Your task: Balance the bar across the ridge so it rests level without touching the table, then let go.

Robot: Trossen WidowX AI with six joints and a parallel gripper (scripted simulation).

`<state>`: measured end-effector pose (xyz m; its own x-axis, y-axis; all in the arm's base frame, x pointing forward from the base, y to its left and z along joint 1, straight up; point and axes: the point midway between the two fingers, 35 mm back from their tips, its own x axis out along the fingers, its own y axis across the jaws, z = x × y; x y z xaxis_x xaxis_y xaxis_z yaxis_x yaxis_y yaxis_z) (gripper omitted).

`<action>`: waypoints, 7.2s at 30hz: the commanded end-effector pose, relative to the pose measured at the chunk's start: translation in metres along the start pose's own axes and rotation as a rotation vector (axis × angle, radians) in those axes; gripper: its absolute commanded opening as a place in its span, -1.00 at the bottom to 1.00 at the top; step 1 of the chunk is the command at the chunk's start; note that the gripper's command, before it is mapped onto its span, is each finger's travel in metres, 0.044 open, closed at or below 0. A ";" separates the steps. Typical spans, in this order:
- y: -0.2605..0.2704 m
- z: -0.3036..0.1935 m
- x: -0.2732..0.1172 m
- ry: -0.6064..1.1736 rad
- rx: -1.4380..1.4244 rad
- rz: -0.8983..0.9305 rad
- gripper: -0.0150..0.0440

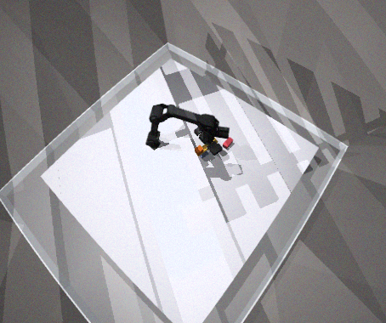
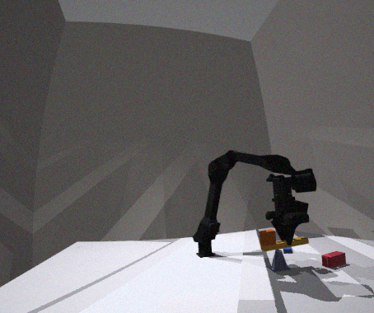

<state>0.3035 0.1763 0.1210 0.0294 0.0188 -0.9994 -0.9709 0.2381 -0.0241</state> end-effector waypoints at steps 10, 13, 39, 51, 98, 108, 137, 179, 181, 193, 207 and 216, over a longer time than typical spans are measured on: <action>0.000 0.000 0.001 0.000 0.001 -0.002 -0.49; 0.000 0.000 0.001 0.000 0.001 -0.002 -0.49; 0.000 0.000 0.003 0.000 0.001 -0.002 -0.49; 0.000 -0.001 0.004 0.000 0.001 -0.002 -0.49; 0.000 -0.001 0.008 0.001 0.001 -0.002 -0.49; 0.000 -0.001 0.009 0.001 0.001 -0.002 -0.49; 0.000 -0.001 0.012 0.000 0.001 -0.002 -0.49; 0.000 0.000 0.011 -0.002 -0.001 -0.005 -0.49; 0.000 0.000 0.011 -0.002 -0.001 -0.005 -0.49; 0.000 0.000 0.011 -0.002 -0.001 -0.005 -0.49; 0.000 0.000 0.011 -0.002 -0.001 -0.005 -0.49; 0.000 0.000 0.011 -0.002 -0.001 -0.005 0.07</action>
<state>0.3036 0.1765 0.1105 0.0347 0.0195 -0.9992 -0.9711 0.2370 -0.0291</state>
